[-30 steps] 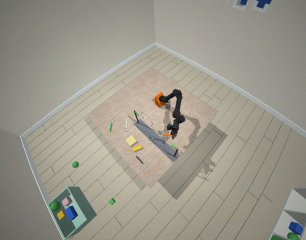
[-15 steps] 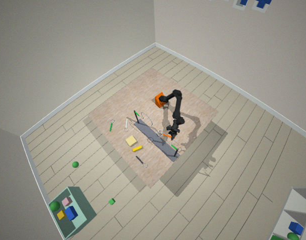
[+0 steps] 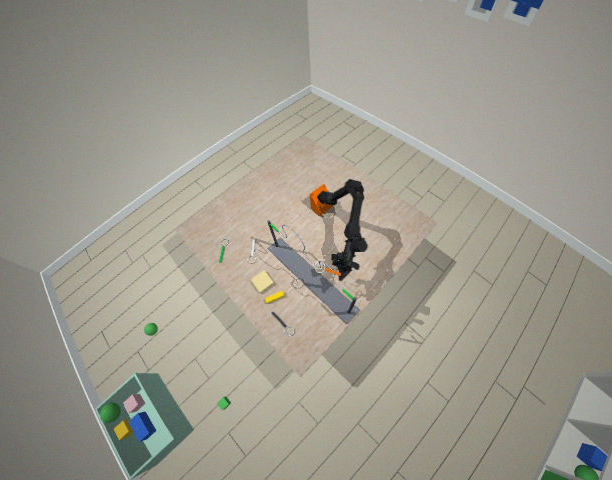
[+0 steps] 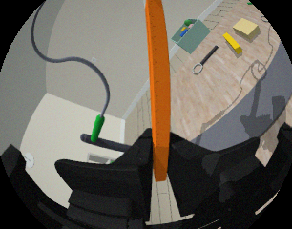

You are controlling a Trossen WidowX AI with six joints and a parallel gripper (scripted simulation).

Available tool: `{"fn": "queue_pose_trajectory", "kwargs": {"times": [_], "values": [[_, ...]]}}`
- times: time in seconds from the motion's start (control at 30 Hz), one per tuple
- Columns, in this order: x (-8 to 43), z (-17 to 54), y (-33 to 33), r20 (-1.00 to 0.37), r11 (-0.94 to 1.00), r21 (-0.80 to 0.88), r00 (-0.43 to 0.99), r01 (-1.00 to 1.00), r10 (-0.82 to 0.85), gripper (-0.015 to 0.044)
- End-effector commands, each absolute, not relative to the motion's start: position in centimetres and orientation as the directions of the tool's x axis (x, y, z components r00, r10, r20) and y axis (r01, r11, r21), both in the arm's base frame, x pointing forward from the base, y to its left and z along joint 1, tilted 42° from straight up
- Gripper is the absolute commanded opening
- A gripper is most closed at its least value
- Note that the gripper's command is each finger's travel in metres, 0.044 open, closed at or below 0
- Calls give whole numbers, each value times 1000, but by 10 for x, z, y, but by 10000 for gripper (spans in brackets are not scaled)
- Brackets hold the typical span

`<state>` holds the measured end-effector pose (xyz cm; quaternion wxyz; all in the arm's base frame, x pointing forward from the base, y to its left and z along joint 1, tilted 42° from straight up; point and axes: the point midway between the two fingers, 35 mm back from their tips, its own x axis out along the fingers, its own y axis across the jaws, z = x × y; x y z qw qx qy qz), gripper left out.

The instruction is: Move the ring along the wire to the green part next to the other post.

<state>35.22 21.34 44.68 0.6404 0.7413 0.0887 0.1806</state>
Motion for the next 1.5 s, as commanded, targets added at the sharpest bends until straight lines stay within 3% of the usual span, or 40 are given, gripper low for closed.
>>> {"fn": "queue_pose_trajectory", "kwargs": {"times": [0.0, 0.9, 1.47], "values": [[354, 429, 217, 99, -66, 995, 922, -80, 374, -150], [359, 342, 197, -197, 520, 854, 937, 18, 290, -150], [359, 309, 171, -289, 704, 707, 934, 61, 209, -150]]}}
